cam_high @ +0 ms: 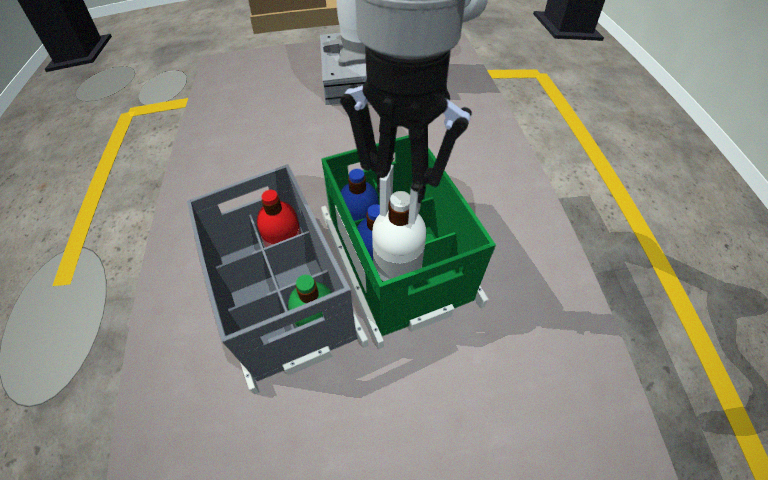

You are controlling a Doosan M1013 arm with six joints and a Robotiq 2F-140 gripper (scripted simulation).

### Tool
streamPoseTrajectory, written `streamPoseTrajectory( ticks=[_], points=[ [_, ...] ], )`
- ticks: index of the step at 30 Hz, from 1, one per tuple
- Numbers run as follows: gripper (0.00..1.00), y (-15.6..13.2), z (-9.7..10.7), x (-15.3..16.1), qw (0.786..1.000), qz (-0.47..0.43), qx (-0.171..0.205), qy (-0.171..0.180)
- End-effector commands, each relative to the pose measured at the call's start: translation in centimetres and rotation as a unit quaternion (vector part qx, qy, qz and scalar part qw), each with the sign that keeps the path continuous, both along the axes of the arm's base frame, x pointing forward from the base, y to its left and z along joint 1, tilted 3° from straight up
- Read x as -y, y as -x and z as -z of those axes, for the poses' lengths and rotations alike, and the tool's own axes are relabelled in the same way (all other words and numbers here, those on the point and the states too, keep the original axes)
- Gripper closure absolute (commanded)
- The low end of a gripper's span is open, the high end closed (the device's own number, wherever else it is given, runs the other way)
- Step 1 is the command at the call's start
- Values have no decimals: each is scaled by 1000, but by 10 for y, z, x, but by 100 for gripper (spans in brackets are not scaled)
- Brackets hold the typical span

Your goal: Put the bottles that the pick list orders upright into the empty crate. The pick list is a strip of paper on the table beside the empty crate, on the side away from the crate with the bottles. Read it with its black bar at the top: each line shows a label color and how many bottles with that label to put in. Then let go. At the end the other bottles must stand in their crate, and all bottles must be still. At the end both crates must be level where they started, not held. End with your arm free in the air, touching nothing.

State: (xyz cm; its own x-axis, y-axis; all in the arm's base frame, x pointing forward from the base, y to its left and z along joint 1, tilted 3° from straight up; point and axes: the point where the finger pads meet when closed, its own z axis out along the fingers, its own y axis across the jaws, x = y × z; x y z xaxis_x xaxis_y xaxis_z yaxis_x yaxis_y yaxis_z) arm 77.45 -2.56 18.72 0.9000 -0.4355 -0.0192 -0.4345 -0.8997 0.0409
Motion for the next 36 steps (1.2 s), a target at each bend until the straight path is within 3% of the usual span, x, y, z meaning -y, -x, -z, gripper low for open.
streamPoseTrajectory(
  ticks=[1, 36],
  points=[
    [100, 0, 3, 0, 1000, 0, 0, 0],
    [100, 1, 34, 1, 1000, 0, 0, 0]
  ],
)
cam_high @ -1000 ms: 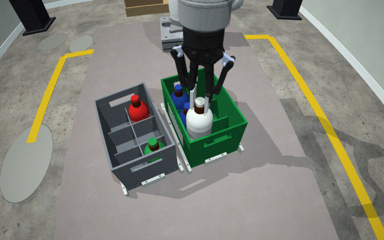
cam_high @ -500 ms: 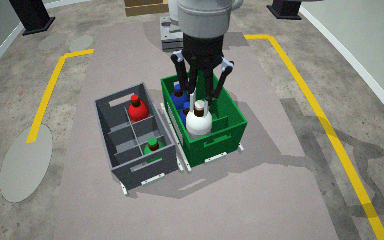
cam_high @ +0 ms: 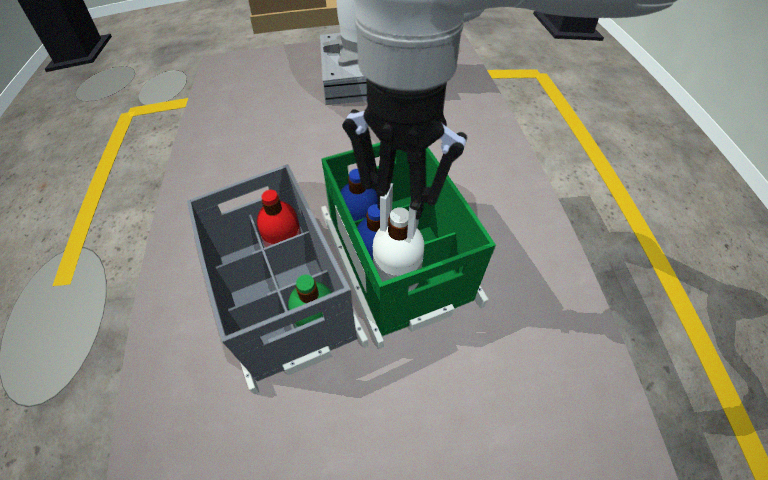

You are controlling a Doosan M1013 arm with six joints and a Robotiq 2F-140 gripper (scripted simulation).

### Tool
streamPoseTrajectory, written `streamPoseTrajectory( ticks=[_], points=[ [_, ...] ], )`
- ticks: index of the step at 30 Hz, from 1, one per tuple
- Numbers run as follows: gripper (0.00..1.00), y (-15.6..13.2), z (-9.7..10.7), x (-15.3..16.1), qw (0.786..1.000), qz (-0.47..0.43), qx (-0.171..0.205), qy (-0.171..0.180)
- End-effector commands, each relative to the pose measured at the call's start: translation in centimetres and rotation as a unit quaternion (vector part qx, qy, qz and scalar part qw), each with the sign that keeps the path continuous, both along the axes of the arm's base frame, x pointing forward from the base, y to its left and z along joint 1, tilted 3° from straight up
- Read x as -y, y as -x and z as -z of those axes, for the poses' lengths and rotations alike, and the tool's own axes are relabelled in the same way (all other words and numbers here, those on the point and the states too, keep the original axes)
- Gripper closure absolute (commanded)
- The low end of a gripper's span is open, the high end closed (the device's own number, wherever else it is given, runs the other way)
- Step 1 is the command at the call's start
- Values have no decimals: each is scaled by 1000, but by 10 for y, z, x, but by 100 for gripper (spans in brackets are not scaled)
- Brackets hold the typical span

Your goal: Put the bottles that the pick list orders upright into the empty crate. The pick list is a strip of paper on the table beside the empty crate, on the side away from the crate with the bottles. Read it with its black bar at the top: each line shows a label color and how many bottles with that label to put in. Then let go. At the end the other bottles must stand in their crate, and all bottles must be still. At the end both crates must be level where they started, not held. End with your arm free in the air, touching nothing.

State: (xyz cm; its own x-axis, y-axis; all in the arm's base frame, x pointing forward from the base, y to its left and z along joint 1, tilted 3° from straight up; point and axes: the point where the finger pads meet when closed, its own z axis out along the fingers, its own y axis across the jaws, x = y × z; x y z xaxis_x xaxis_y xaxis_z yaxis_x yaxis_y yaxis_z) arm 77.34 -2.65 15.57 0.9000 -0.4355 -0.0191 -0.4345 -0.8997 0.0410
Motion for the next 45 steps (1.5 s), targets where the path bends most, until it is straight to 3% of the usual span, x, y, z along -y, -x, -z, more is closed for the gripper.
streamPoseTrajectory(
  ticks=[1, 45],
  points=[
    [100, 0, 3, 0, 1000, 0, 0, 0],
    [100, 2, 43, 1, 1000, 0, 0, 0]
  ],
)
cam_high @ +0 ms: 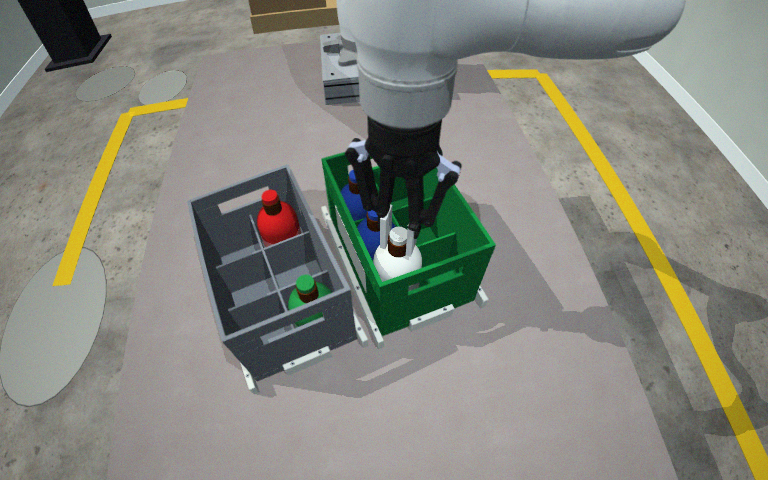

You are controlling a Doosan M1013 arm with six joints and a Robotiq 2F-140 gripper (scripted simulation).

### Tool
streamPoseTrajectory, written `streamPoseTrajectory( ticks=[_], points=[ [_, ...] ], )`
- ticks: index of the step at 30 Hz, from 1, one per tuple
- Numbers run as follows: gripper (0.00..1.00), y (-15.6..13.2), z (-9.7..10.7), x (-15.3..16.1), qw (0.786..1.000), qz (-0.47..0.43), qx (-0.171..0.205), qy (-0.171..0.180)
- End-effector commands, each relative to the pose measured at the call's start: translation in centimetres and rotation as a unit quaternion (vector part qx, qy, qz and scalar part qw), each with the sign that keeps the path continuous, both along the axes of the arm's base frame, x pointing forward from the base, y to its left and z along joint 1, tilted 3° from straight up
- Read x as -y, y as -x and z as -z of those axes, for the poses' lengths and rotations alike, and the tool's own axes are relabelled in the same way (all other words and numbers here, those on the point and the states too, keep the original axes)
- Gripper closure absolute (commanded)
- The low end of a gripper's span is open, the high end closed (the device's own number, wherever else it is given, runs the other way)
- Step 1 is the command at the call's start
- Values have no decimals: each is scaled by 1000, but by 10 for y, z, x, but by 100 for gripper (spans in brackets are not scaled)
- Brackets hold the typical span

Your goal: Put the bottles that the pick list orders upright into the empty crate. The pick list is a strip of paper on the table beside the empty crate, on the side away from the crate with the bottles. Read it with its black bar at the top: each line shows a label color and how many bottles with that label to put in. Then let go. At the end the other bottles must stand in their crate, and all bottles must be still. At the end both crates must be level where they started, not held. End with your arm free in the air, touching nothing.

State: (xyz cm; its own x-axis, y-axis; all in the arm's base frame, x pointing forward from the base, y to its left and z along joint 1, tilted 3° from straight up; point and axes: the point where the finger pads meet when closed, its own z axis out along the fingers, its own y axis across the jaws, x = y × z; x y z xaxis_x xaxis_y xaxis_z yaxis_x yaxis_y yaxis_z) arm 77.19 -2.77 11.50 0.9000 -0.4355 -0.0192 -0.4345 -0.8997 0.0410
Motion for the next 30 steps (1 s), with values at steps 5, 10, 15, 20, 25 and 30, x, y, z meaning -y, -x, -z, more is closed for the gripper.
streamPoseTrajectory(
  ticks=[5, 10, 15, 20, 25, 30],
  points=[
    [100, 0, 6, 0, 1000, 0, 0, 0],
    [100, 0, 11, 0, 1000, 0, 0, 0],
    [100, 1, 16, 0, 1000, 0, 0, 0],
    [100, 1, 17, 0, 1000, 0, 0, 0],
    [100, 1, 20, 1, 1000, 0, 0, 0],
    [100, 1, 22, 1, 1000, 0, 0, 0]
  ],
)
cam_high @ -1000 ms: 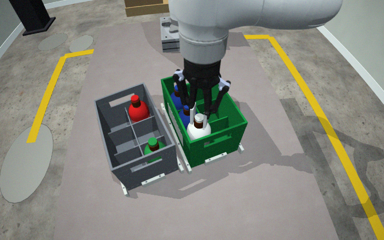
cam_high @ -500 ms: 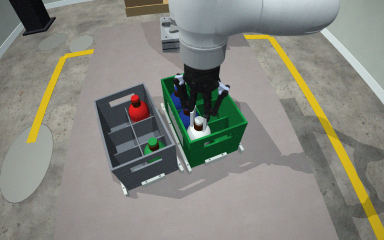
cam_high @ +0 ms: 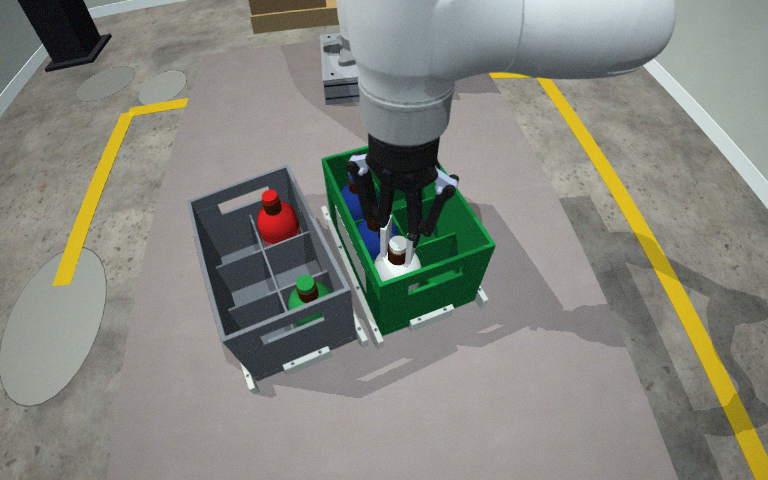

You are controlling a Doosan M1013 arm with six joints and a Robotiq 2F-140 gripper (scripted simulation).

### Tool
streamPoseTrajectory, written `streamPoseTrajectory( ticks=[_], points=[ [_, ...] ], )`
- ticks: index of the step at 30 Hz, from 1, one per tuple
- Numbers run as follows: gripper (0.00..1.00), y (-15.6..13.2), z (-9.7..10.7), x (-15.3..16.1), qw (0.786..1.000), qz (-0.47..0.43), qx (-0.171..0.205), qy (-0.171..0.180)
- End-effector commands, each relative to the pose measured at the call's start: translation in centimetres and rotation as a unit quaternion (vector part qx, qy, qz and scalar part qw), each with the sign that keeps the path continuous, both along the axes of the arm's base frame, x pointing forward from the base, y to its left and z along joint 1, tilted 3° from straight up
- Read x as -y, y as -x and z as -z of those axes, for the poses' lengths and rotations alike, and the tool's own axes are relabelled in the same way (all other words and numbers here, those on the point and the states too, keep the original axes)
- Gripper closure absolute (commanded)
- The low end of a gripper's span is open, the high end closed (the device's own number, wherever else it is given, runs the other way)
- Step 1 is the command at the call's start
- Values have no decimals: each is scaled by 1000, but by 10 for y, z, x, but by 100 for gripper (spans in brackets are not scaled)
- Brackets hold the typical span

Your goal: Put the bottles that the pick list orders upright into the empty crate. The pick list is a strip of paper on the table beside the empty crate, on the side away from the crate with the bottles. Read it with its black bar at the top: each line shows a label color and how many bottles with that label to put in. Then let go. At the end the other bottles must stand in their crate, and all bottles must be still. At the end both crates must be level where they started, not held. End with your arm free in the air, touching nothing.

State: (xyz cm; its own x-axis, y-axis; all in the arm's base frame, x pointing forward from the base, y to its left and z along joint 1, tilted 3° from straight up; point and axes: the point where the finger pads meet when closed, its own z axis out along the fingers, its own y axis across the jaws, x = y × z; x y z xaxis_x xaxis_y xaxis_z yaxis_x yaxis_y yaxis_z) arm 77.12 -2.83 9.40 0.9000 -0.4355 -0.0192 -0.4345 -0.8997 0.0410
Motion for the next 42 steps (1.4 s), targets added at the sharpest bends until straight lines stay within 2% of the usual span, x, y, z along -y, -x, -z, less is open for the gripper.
streamPoseTrajectory(
  ticks=[1, 42],
  points=[
    [100, 0, 2, 0, 1000, 0, 0, 0],
    [100, 1, 19, 1, 1000, 0, 0, 0]
  ],
)
